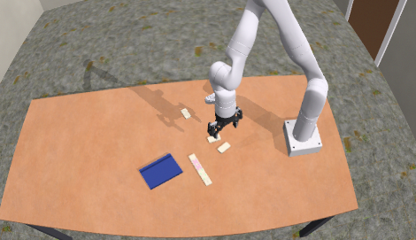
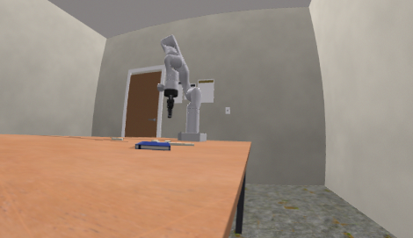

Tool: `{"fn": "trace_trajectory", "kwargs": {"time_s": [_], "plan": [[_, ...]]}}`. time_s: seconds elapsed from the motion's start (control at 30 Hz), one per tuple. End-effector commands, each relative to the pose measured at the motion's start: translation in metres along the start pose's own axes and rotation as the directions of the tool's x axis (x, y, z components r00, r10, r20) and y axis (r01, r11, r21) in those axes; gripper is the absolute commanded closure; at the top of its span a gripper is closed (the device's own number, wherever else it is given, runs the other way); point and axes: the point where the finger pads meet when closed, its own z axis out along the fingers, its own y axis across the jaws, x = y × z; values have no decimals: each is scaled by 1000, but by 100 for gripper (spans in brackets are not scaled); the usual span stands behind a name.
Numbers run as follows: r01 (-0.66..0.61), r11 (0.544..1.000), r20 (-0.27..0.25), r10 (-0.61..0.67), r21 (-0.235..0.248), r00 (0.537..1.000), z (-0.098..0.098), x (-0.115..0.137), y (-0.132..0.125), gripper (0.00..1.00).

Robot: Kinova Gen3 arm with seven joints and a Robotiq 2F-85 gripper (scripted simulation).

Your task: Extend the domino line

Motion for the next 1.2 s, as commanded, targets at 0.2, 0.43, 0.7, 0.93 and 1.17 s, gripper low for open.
{"fn": "trace_trajectory", "kwargs": {"time_s": [0.2, 0.43, 0.7, 0.93, 1.17], "plan": [[-257, 966, 4, 257, -7, 966, 8, -2, 3, 0], [-486, 874, 5, 486, -13, 874, 14, -2, 6, 0], [-758, 652, 1, 758, -13, 652, 22, -1, 9, 0], [-874, 487, 0, 874, -8, 487, 25, 1, 10, 0], [-958, 286, 2, 958, 1, 286, 28, 4, 11, 0]]}}
